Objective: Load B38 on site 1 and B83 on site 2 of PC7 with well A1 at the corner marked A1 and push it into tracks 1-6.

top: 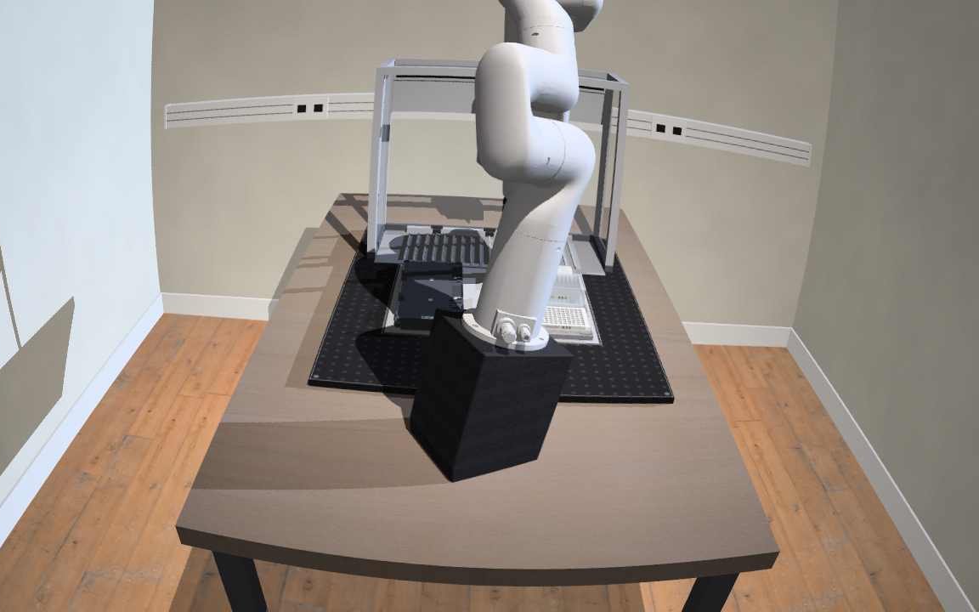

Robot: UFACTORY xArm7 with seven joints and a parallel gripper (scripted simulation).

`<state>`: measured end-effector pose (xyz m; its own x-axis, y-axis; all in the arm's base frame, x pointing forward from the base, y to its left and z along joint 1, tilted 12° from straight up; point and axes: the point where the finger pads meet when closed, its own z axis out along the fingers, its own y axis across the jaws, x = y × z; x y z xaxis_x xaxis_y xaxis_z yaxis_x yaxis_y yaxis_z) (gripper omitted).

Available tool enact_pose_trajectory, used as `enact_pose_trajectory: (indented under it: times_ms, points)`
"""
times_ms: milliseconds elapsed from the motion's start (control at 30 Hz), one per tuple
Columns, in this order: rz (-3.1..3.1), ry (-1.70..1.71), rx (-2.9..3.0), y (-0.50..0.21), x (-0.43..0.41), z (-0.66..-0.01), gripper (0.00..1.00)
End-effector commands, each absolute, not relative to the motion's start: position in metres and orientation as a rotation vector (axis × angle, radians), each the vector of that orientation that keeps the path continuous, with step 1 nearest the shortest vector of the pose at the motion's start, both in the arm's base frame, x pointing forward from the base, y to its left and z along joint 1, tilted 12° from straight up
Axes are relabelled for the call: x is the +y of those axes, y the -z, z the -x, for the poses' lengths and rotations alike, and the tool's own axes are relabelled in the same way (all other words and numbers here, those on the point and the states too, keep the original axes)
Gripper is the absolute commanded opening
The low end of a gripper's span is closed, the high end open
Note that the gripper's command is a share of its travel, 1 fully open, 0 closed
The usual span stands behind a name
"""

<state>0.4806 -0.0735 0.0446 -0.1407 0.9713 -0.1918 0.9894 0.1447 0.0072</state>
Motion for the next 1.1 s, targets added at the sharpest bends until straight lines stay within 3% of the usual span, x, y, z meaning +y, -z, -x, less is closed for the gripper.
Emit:
enact_pose_trajectory:
  times_ms: [0, 633, 1067]
  points:
    - [-2.041, 0.146, 2.152, -0.049, -0.09, -0.483, 1.0]
    - [-2.177, 0.099, 1.966, -0.067, -0.162, -0.478, 1.0]
    - [-2.177, 0.099, 1.966, -0.067, -0.162, -0.478, 1.0]
